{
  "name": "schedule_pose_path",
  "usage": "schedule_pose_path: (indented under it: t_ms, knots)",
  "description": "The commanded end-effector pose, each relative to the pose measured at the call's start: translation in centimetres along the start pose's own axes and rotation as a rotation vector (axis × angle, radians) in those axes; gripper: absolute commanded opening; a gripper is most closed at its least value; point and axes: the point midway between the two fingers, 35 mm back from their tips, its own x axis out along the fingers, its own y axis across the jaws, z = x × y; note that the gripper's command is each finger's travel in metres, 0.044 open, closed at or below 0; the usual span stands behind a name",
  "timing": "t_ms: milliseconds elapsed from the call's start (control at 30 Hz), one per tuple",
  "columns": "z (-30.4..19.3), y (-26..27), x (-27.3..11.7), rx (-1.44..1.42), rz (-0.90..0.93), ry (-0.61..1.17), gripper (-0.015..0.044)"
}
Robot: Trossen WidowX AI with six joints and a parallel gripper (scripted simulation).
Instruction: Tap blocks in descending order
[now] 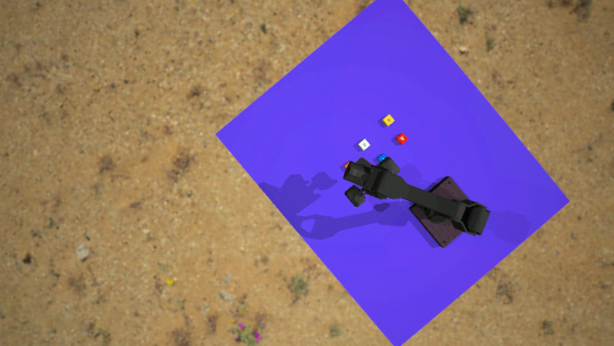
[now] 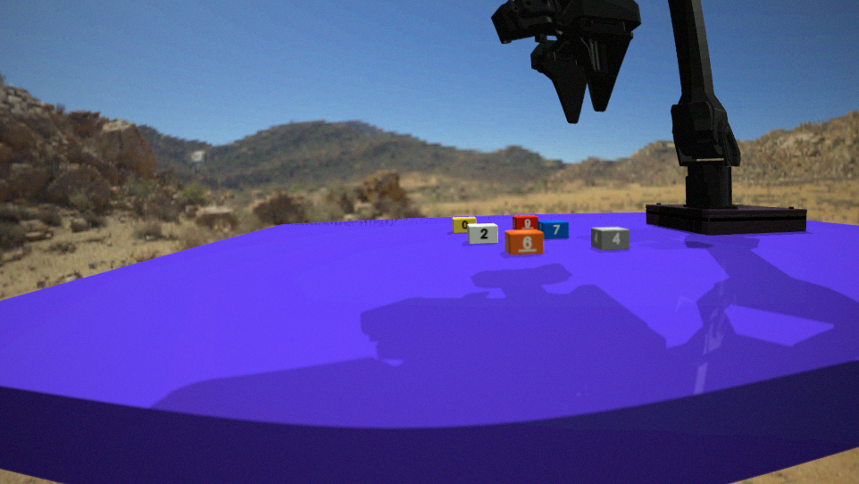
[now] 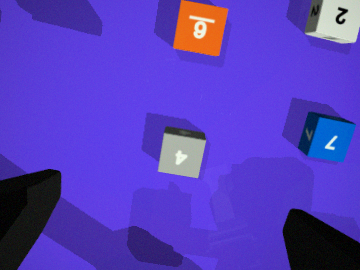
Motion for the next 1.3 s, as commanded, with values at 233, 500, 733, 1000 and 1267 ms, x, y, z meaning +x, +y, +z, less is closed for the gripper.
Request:
schedule_pose_path:
  t_ms: [233,500,733,1000,1267]
  knots:
    - [7.9,0.3,0.3,0.002,0.001,-0.006,0.04]
    - [7.9,0.3,0.3,0.002,0.001,-0.006,0.04]
    - [7.9,0.3,0.3,0.002,0.001,-0.006,0.04]
    - [9.1,-6.5,0.3,0.002,-0.004,-0.007,0.04]
    - [9.2,-8.7,0.2,0.002,-0.006,-0.007,0.04]
